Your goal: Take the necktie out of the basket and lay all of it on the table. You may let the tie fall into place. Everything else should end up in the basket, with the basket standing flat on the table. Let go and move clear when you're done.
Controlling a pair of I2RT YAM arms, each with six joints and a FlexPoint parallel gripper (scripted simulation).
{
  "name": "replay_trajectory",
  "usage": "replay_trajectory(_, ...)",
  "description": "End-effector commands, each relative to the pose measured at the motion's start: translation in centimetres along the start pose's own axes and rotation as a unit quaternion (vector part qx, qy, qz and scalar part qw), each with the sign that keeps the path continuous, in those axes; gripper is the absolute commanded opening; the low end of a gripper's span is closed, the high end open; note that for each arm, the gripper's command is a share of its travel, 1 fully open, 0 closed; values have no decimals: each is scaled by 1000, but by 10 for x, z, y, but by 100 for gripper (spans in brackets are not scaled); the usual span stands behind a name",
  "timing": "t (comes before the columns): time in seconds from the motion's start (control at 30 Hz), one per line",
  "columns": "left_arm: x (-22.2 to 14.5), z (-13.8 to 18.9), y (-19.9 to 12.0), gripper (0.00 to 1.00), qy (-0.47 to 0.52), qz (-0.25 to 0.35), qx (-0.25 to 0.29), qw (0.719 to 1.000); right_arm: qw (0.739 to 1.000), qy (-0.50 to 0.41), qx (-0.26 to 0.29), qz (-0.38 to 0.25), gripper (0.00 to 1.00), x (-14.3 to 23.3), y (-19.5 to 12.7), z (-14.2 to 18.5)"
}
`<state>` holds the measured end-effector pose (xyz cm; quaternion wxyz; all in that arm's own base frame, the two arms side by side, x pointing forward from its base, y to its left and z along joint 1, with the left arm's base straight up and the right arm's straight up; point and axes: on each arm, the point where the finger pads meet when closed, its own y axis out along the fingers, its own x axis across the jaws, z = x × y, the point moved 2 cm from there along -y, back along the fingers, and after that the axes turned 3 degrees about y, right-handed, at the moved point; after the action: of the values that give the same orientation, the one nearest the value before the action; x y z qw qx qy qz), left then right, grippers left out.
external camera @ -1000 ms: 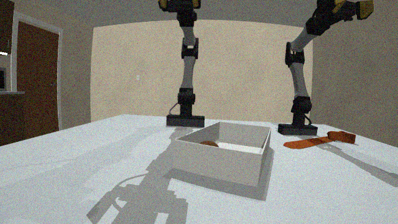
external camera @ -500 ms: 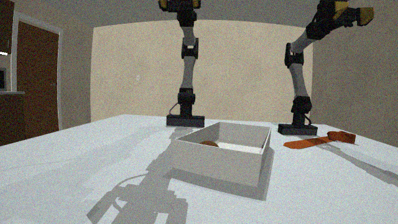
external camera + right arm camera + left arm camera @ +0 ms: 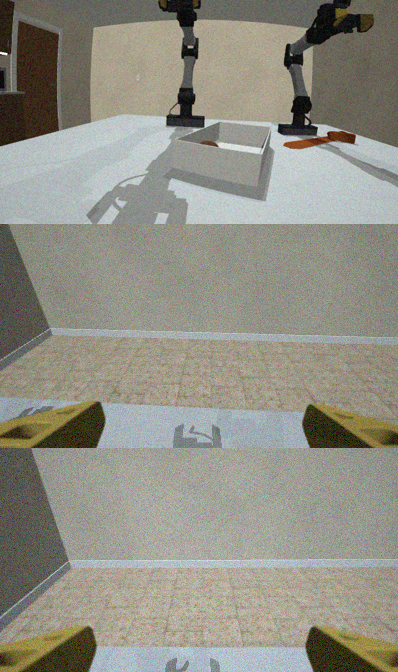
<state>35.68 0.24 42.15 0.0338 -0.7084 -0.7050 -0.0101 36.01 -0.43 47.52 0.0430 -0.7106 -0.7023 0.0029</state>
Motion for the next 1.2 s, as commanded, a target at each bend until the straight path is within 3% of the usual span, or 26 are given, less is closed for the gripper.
replay_trajectory(0.0,-1,-5,-5,100,5,-1,-17,1000,1000,0,-19,-1,100,1,-5,-17)
replay_trajectory(1.17,-3,19,-4,100,5,-1,-17,1000,1000,0,-18,-1,100,1,-5,-16)
